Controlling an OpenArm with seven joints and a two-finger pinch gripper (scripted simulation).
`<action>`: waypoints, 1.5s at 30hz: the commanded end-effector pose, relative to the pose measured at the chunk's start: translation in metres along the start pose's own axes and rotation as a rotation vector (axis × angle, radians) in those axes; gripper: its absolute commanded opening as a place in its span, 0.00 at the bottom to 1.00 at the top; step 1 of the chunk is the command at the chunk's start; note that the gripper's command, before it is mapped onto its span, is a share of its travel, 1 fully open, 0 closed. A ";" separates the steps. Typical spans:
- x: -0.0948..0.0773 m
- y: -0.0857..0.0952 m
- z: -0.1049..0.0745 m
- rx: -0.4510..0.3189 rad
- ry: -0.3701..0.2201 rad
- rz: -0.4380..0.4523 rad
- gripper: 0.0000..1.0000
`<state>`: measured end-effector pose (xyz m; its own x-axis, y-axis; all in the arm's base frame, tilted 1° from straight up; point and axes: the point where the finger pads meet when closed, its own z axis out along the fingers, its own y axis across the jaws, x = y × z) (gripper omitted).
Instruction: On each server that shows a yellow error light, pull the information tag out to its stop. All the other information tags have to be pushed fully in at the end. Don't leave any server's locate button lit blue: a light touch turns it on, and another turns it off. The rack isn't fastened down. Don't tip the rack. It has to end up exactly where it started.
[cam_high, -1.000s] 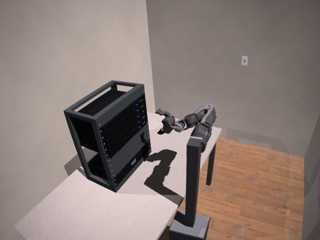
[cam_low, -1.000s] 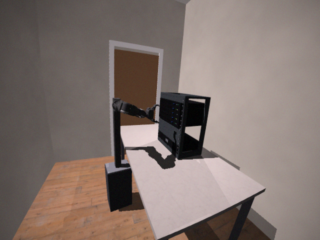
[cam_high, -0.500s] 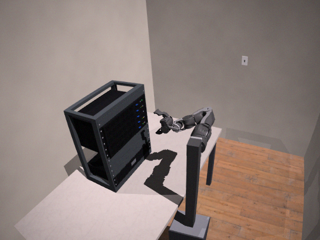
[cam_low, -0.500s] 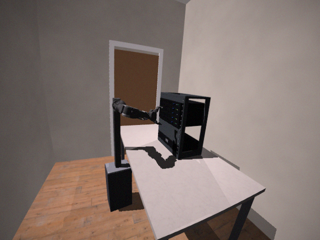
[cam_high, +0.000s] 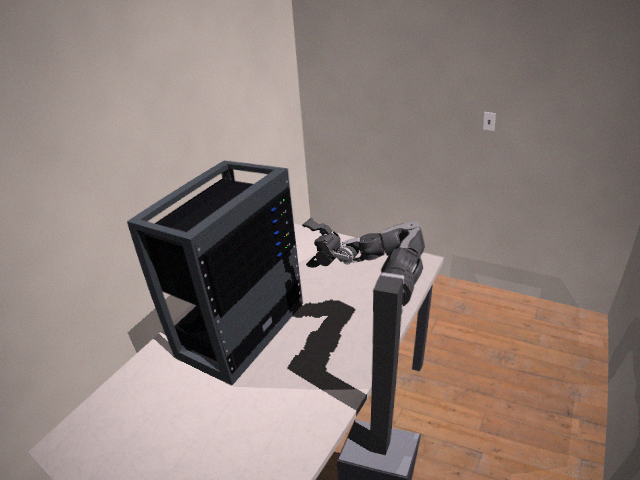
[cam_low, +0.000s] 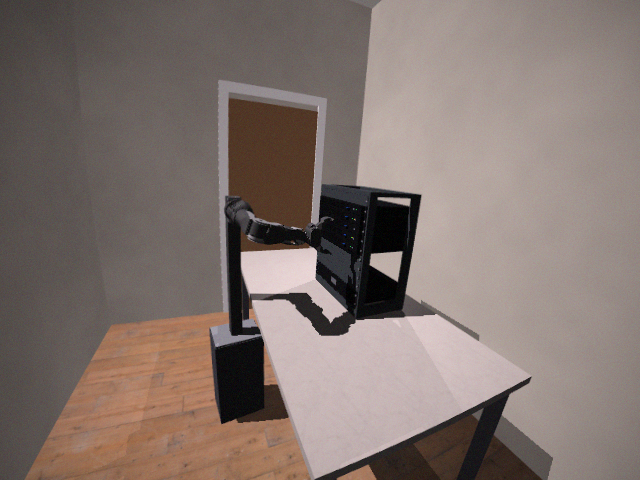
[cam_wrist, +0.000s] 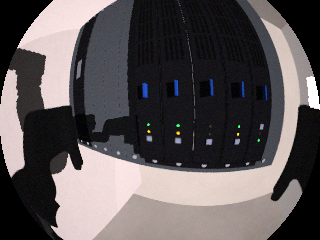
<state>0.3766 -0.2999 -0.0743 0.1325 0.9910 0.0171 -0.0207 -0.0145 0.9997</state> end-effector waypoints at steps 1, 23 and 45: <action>0.001 -0.003 0.004 0.007 0.020 -0.008 1.00; -0.029 -0.034 0.053 0.009 0.020 -0.008 1.00; -0.029 -0.034 0.055 0.009 0.022 -0.007 1.00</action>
<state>0.4269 -0.3368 -0.1078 0.1153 0.9933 0.0086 -0.0145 -0.0070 0.9999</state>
